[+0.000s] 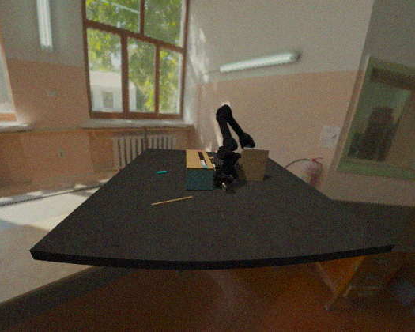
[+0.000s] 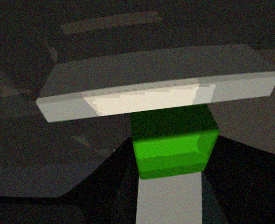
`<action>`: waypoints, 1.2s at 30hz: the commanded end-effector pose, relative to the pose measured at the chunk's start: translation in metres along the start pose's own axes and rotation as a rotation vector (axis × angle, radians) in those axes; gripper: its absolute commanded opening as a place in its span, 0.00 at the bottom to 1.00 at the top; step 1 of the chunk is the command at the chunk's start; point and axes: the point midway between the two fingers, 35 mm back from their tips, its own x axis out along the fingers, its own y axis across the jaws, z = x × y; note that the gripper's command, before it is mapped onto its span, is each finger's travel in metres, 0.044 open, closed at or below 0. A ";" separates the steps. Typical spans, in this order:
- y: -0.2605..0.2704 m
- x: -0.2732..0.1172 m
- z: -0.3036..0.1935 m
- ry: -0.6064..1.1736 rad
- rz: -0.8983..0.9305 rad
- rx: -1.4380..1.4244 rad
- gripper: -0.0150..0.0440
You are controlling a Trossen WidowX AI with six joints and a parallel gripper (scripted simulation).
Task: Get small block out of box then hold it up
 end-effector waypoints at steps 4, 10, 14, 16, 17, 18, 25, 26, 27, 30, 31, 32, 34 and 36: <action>0.001 -0.002 0.000 -0.002 0.003 -0.009 0.27; -0.002 -0.029 -0.014 -0.002 -0.003 -0.004 0.25; -0.002 -0.049 -0.023 -0.001 -0.004 0.000 0.25; -0.002 -0.056 -0.025 -0.001 -0.004 0.001 0.25; -0.001 -0.057 -0.026 -0.001 -0.003 0.001 0.25; -0.001 -0.057 -0.026 -0.001 -0.003 0.001 0.25; 0.003 -0.071 -0.035 0.003 -0.035 -0.061 0.25; 0.004 -0.074 -0.037 0.004 -0.042 -0.075 0.25; 0.005 -0.077 -0.038 0.006 -0.049 -0.089 0.25; 0.009 -0.086 -0.043 0.010 -0.069 -0.131 0.25; 0.010 -0.089 -0.045 0.012 -0.076 -0.145 0.25; 0.012 -0.092 -0.047 0.014 -0.083 -0.159 0.25; 0.014 -0.098 -0.050 0.018 -0.097 -0.188 0.25; 0.017 -0.104 -0.052 0.023 -0.111 -0.216 0.25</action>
